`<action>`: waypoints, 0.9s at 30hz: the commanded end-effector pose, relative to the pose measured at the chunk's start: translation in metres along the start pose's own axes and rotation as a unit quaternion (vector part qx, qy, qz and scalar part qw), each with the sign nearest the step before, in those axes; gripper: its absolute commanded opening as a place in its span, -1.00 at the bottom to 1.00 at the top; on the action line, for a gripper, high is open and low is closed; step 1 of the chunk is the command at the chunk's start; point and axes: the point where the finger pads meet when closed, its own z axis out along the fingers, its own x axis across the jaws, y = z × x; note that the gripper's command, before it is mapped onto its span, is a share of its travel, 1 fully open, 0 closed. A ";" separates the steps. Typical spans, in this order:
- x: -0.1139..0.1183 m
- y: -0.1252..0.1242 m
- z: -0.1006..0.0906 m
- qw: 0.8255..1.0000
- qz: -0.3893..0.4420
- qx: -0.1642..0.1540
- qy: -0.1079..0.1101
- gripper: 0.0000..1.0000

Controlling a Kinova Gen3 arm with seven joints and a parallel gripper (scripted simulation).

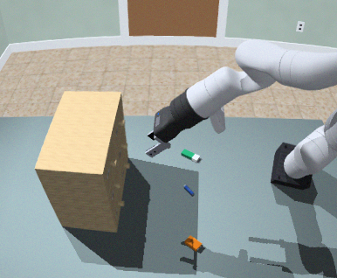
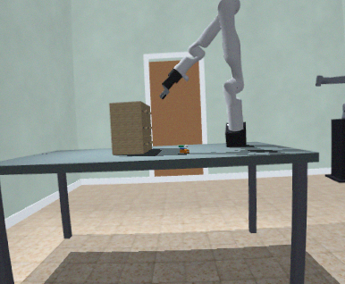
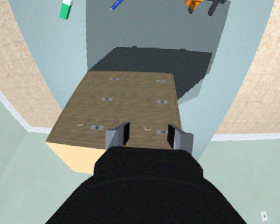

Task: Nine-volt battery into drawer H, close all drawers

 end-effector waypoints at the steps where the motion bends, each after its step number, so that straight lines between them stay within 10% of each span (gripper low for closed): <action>1: 0.000 -0.001 0.000 1.000 0.001 0.000 0.000 1.00; 4: 0.000 -0.001 0.000 1.000 0.001 -0.001 0.000 1.00; 5: 0.000 -0.001 0.000 1.000 0.001 -0.001 0.000 0.34; 27: 0.000 -0.001 0.000 1.000 0.001 -0.001 0.000 0.34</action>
